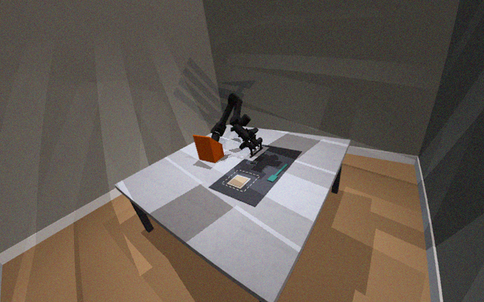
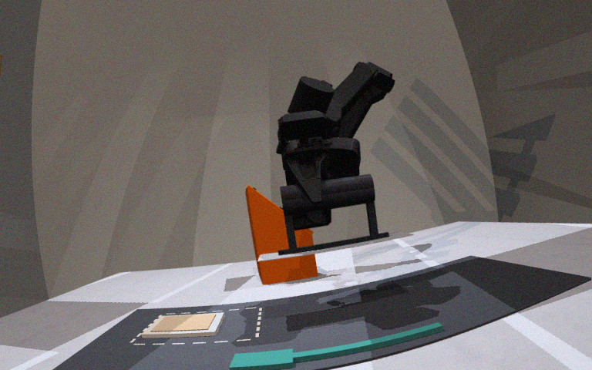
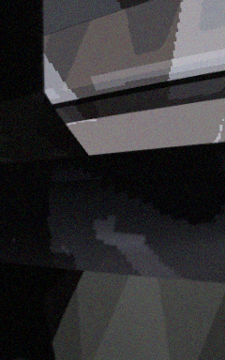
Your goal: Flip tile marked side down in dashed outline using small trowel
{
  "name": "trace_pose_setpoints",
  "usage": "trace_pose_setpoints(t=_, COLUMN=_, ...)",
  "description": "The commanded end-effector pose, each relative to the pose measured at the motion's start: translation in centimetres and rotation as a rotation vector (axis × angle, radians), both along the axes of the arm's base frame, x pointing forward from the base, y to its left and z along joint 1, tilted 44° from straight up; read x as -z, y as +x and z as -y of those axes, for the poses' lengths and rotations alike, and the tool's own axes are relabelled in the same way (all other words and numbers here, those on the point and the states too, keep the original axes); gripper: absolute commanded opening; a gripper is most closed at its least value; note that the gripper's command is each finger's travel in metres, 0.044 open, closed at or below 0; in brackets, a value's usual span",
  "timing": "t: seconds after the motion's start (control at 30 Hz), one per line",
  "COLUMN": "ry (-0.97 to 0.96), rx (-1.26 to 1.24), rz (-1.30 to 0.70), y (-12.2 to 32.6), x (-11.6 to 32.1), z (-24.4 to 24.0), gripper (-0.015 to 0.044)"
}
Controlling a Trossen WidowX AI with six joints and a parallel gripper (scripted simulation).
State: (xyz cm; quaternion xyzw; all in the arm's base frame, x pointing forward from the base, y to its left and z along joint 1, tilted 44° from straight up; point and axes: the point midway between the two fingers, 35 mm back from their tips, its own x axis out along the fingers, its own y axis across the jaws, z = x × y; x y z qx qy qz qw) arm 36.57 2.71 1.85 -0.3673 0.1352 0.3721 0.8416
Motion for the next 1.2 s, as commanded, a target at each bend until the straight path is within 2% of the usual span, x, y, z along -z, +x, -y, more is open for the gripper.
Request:
trace_pose_setpoints(t=0.0, ry=-0.002, rx=0.013, rz=0.008, y=0.2, x=-0.3, z=0.3, gripper=0.0)
trace_pose_setpoints(t=0.6, ry=0.001, rx=-0.003, rz=0.005, y=0.1, x=-0.1, z=-0.1, gripper=0.0)
trace_pose_setpoints(t=1.17, ry=0.07, rx=-0.38, rz=0.4, y=3.4, x=-6.0, z=-8.3, gripper=0.0)
